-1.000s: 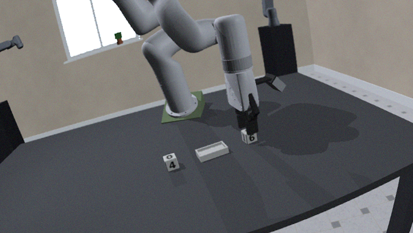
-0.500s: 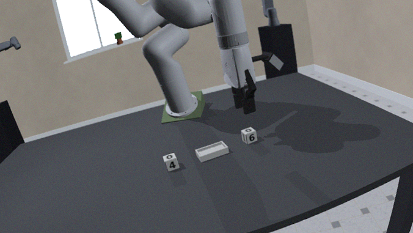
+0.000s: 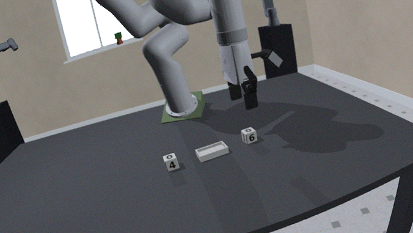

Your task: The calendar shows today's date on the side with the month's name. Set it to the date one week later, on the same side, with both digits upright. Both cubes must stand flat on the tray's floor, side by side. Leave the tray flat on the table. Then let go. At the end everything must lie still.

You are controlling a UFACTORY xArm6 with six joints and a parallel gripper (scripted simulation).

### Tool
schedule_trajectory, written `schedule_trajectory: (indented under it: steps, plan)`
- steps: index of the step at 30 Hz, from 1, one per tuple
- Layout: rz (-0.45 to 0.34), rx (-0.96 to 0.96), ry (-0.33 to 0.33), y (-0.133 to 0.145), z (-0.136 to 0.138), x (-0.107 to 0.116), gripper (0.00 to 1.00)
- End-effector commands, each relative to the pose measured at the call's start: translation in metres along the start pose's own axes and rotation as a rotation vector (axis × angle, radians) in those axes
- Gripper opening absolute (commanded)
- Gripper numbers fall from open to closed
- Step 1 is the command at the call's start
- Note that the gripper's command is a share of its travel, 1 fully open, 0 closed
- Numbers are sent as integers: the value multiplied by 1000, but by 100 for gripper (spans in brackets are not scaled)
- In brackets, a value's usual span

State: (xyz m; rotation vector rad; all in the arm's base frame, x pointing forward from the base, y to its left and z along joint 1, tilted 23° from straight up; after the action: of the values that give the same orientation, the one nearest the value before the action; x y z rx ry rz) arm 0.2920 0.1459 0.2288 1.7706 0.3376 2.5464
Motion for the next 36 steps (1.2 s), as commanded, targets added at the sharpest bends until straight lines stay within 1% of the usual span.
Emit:
schedule_trajectory:
  steps: [1,9,15,20,24,25,30,32,34,36]
  plan:
    - [2,-1,3,0,1,1,100]
    - [2,-3,3,0,1,1,100]
    - [2,-51,1,3,2,1,100]
    - [3,-241,-8,17,4,-2,100]
    - [3,-327,-12,23,5,-2,100]
    - [3,-379,-14,27,6,-3,100]
    - [2,-522,-19,37,7,-4,100]
    - [2,-522,-19,37,7,-4,100]
    - [2,-631,-23,44,8,-5,100]
    - [1,-662,-24,47,8,-6,100]
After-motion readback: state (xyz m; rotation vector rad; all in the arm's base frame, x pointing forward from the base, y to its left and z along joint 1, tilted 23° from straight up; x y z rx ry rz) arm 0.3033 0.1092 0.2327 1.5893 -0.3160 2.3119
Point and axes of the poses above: the point where the finger pads meet when closed, its own x axis back along the fingers, its own z axis across the jaws, y = z × x, the point moved 4 cm from there along x, back along the fingers, and after that the axes turned 5 degrees about x, right-handed, at the moved point
